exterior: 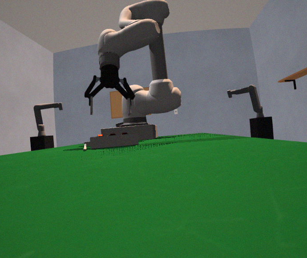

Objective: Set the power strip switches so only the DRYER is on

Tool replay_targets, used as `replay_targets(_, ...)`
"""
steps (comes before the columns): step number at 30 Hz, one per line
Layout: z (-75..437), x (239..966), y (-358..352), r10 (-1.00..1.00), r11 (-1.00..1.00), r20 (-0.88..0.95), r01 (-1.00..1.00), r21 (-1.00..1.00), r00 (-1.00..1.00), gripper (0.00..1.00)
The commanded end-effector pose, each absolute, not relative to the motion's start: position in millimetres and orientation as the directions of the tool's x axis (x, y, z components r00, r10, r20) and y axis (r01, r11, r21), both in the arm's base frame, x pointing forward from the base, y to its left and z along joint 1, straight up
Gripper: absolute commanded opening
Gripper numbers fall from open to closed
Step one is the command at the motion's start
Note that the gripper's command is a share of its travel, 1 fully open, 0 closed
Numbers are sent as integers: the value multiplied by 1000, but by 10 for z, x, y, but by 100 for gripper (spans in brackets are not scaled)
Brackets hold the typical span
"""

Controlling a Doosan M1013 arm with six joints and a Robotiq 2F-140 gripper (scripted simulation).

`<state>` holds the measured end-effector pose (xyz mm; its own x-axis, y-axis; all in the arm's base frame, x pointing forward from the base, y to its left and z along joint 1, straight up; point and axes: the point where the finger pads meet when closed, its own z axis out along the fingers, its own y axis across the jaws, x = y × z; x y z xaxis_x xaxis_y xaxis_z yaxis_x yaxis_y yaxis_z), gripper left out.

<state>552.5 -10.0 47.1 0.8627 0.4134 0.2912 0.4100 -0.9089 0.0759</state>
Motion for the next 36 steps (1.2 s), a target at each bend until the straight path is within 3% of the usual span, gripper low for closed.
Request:
replay_targets(1, 473, 5528, -99, 412, -910, 291, 409, 75, 864, 100)
replay_targets(10, 671, 5880, 11, 200, -978, 156, 206, -21, 967, 100)
replay_targets(22, 929, 6169, 13, -37, -999, 6, -37, 2, 999, 100)
replay_targets(36, 943, 6183, 11, -49, -999, -1, -49, 6, 999, 100)
